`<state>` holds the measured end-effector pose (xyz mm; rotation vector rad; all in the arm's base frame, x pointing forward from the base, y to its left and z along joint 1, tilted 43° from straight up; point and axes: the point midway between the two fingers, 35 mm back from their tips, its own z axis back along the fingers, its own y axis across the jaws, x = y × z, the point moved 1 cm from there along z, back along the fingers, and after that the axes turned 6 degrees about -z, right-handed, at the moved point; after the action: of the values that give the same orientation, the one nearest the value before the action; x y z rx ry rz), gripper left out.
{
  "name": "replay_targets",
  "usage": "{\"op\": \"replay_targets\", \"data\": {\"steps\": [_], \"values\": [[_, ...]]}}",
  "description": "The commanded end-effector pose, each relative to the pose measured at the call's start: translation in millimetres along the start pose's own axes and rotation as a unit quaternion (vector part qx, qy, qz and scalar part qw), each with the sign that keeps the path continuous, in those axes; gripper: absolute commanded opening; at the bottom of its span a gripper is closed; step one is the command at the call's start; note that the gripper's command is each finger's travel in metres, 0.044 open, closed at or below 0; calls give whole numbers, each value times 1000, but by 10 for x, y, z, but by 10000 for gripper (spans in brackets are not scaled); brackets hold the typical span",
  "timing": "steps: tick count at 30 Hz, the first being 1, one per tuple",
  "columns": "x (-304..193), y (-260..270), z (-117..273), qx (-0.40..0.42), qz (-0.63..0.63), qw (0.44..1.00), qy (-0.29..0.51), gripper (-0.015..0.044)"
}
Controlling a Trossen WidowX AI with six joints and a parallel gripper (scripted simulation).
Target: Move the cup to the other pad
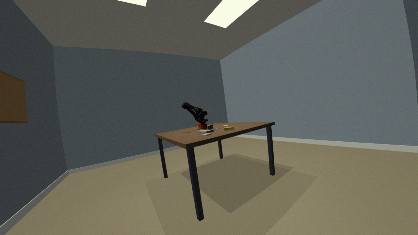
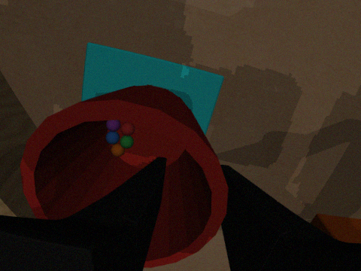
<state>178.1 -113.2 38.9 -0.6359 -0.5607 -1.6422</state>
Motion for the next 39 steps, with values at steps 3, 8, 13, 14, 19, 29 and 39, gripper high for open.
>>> {"op": "replay_targets", "data": {"steps": [3, 8, 13, 14, 19, 29, 39], "values": [[-1, 23, 66, 2, -3, 1000, 1, 128], [-6, 24, 118, 2, -2, 1000, 2, 128], [-11, 24, 171, 2, -2, 1000, 2, 128], [-12, 24, 181, 2, -2, 1000, 2, 128], [-15, 23, 234, 2, -1, 1000, 2, 128], [-21, 15, 338, 1, 0, 1000, 1, 128], [-24, -3, 439, 1, 1, 1000, 0, 128]]}}
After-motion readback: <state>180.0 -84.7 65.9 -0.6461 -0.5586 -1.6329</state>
